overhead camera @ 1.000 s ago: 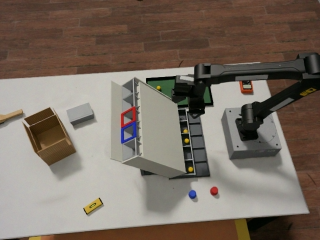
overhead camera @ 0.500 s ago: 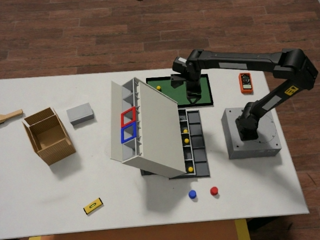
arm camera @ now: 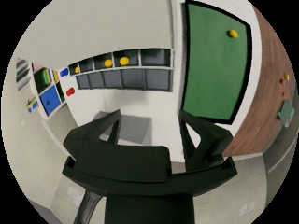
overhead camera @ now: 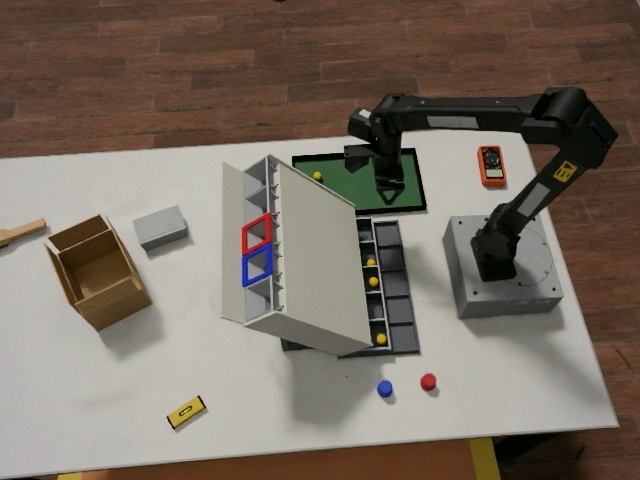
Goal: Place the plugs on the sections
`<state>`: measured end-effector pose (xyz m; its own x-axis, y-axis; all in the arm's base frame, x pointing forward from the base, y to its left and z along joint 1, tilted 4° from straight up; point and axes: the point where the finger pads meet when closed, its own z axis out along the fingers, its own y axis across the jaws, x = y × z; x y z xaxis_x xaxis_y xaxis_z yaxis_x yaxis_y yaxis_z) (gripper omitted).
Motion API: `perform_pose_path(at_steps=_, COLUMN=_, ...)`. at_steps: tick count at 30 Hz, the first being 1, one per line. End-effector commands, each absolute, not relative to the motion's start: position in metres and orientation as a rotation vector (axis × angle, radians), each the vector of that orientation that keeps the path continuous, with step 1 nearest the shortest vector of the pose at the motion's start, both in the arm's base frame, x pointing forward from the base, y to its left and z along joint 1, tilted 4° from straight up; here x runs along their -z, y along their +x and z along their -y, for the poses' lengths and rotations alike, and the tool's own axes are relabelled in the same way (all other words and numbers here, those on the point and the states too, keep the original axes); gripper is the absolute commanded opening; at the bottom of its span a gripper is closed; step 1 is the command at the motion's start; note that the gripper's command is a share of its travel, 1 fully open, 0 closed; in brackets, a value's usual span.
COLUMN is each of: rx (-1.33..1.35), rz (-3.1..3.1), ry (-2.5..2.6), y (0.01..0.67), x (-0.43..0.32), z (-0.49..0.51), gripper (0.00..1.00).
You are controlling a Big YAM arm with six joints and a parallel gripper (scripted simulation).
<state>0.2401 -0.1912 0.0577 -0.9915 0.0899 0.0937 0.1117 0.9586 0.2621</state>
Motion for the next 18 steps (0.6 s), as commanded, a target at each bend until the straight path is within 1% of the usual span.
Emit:
perform_pose_path(at_steps=1, rx=0.382, rz=3.075, ry=-0.123, y=0.27, x=-0.06, z=0.225, gripper=0.8)
perform_pose_path(at_steps=13, rx=0.377, rz=3.068, ry=-0.135, y=0.332, x=-0.036, z=0.307, gripper=0.8)
perform_pose_path(at_steps=18, rx=0.381, rz=3.065, ry=-0.136, y=0.344, x=-0.031, z=0.324, gripper=0.8)
